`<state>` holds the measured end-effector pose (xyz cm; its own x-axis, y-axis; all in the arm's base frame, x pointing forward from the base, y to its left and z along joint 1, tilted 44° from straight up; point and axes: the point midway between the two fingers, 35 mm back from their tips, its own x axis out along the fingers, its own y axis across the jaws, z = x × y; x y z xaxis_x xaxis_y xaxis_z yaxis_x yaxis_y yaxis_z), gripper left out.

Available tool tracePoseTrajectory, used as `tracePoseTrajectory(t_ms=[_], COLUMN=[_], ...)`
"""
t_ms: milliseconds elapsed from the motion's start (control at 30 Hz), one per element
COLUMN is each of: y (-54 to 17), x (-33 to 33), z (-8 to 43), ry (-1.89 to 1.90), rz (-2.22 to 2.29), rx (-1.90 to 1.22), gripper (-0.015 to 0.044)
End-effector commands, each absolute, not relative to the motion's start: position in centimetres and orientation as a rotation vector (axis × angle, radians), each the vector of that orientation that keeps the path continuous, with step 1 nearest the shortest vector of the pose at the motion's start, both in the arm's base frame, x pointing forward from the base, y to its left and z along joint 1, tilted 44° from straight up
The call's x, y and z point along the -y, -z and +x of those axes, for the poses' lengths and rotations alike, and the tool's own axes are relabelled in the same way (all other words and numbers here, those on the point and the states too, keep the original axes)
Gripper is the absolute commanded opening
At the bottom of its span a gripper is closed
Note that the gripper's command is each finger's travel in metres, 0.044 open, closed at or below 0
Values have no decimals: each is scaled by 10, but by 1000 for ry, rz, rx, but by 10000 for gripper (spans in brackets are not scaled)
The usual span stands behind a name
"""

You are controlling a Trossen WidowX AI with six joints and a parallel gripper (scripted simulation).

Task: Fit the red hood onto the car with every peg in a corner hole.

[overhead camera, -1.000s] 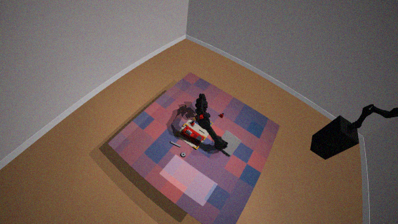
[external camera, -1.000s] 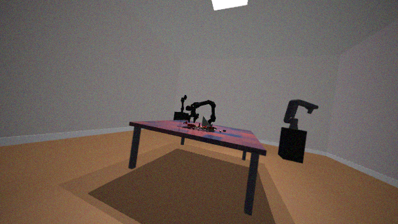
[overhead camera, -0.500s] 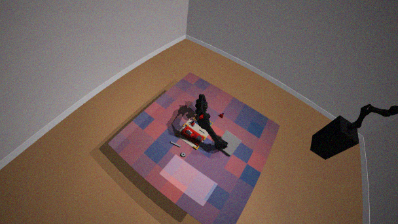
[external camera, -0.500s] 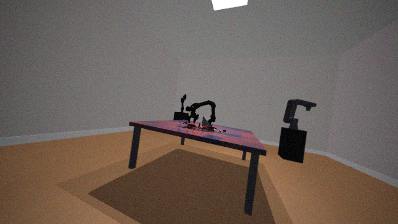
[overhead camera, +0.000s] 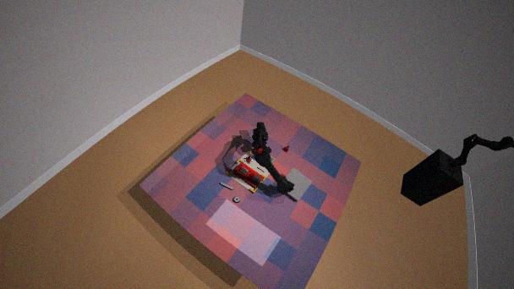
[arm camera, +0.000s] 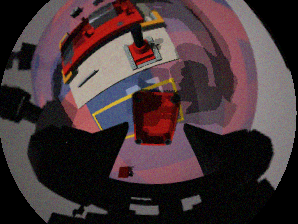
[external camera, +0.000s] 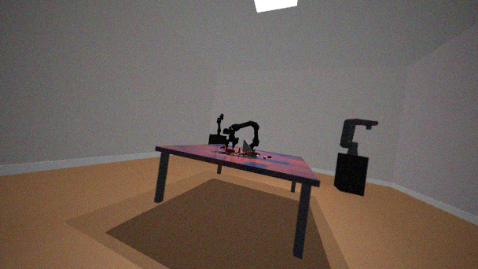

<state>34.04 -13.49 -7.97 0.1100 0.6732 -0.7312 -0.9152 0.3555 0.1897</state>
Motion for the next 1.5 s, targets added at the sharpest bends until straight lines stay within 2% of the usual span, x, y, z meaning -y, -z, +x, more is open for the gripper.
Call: tracePoseTrajectory(t_ms=[0,933,1033,1367,1467], y=[82,91,90,90,89], x=[130,122,125,125,126], z=[340,341,342,342,341], ry=[-1207,-1207,-1203,-1203,-1203], rz=[-337,-337,-346,-346,-345], rx=[-846,-846,-846,-846,-847], gripper=[440,440,361,295,216])
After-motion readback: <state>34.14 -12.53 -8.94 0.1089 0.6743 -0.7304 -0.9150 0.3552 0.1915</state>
